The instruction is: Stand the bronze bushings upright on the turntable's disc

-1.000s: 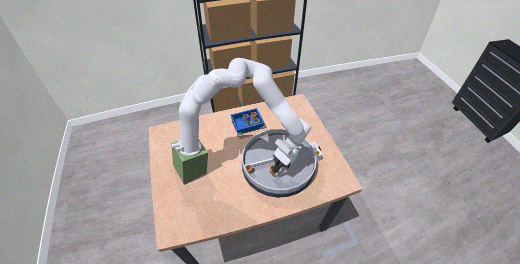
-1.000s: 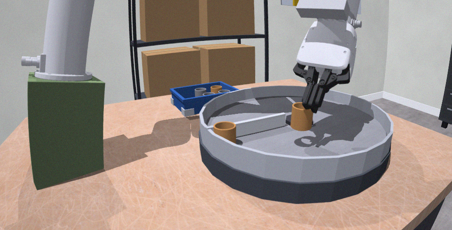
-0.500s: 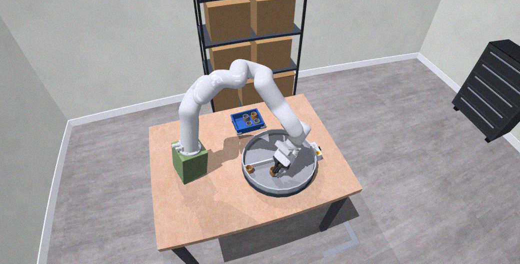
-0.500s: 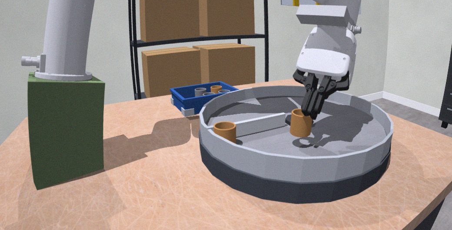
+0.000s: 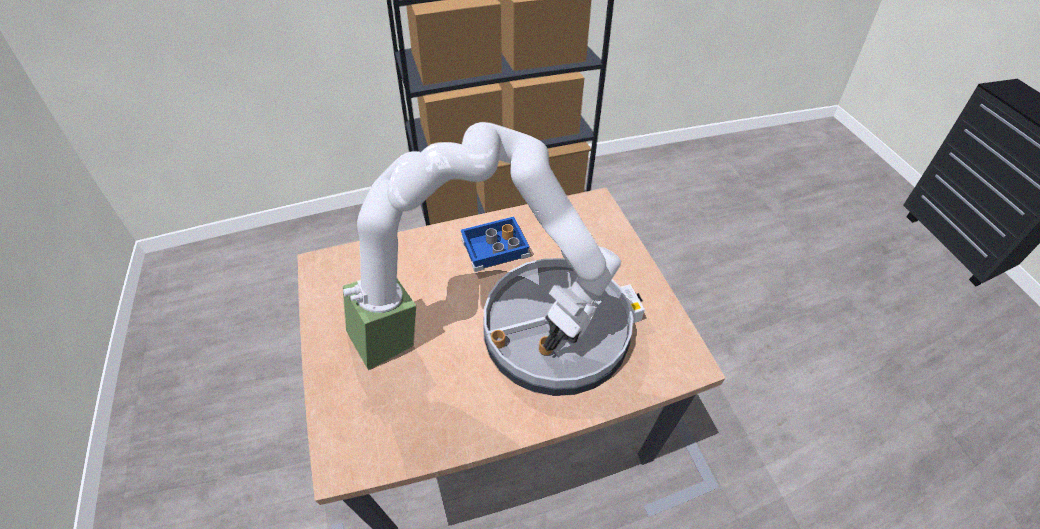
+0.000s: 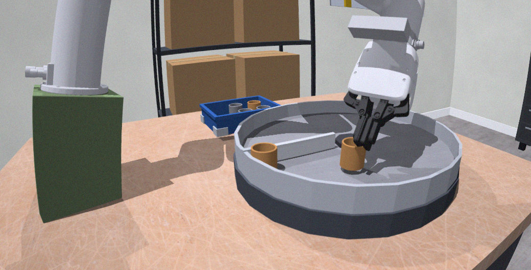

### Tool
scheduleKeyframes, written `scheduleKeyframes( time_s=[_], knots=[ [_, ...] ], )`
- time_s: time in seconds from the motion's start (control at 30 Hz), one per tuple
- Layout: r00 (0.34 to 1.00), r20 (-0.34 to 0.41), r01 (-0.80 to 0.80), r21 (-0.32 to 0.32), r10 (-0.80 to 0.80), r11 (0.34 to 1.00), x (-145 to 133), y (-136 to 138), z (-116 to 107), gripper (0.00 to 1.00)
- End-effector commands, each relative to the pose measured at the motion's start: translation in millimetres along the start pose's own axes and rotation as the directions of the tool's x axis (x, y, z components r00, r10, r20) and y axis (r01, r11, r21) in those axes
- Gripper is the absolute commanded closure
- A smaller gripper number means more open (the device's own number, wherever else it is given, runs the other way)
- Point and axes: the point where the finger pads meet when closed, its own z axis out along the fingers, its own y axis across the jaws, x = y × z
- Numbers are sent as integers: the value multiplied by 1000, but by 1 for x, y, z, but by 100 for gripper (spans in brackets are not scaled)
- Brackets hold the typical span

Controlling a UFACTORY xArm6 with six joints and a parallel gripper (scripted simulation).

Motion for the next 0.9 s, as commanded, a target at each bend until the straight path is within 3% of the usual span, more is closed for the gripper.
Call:
scheduleKeyframes(
  time_s=[0.0, 0.87],
  knots=[
    [1000, 4, -2, 3, 2, 1000, -1, -1, -2, 100],
    [1000, 4, -2, 3, 2, 1000, -3, -1, 1, 100]
  ],
)
